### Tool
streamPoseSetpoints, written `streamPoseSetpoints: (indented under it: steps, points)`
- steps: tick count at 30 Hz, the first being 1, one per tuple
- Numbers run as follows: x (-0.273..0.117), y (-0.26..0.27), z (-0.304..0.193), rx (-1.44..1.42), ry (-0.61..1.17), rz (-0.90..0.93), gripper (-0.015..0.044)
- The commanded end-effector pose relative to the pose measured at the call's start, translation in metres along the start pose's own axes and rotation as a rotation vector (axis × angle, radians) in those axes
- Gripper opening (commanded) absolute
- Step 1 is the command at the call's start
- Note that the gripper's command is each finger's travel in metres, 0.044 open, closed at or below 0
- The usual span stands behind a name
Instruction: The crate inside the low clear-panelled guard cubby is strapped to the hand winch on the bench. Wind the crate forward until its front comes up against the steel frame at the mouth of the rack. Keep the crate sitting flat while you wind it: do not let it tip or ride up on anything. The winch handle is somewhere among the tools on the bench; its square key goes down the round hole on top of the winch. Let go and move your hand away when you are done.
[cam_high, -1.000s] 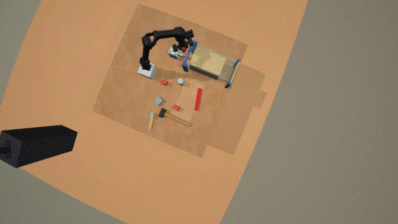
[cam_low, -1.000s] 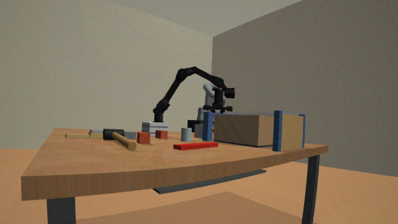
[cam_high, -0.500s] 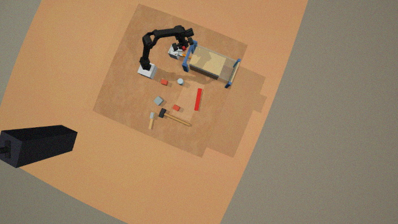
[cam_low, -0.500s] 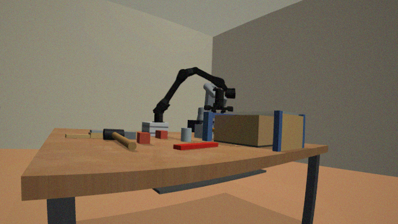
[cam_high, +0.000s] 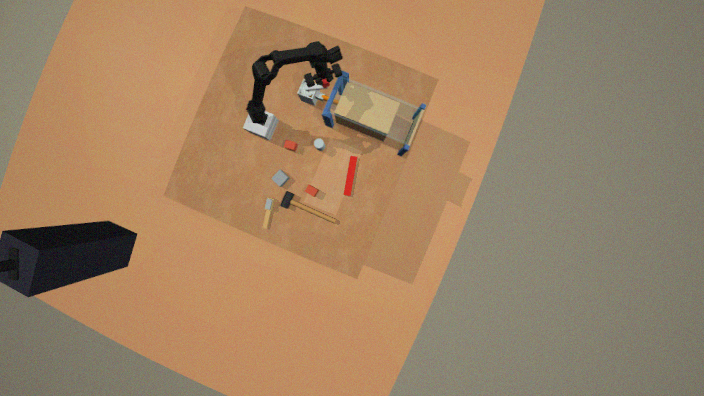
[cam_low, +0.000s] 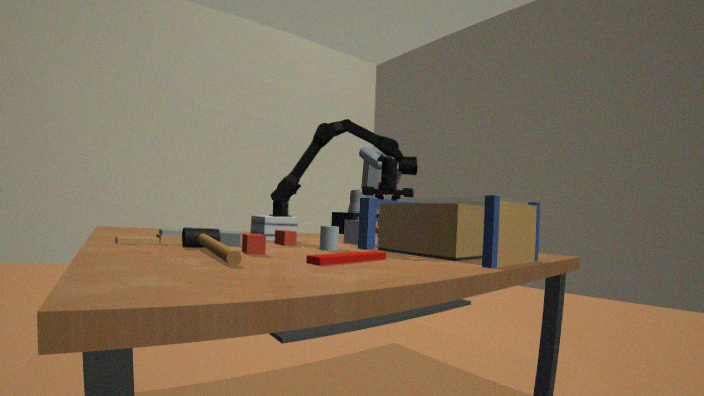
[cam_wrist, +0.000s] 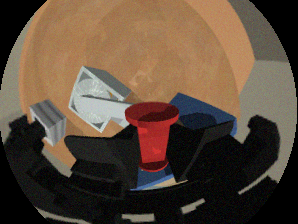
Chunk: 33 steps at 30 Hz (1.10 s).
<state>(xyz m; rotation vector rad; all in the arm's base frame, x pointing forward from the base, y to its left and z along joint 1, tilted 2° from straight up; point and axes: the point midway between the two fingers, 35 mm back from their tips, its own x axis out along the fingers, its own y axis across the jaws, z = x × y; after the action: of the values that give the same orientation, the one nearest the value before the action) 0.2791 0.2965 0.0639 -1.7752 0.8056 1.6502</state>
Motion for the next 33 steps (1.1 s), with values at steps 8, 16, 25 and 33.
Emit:
streamPoseSetpoints:
  steps: [8,16,25,33]
  points:
    - [-0.003,0.000,0.037,-0.040,-0.041,-0.009,0.0000]
    - [-0.003,0.001,0.046,-0.040,-0.042,-0.008,0.0000]
    - [-0.003,0.004,0.055,-0.040,-0.043,-0.008,0.0000]
    - [-0.004,0.008,0.064,-0.040,-0.044,-0.008,0.0000]
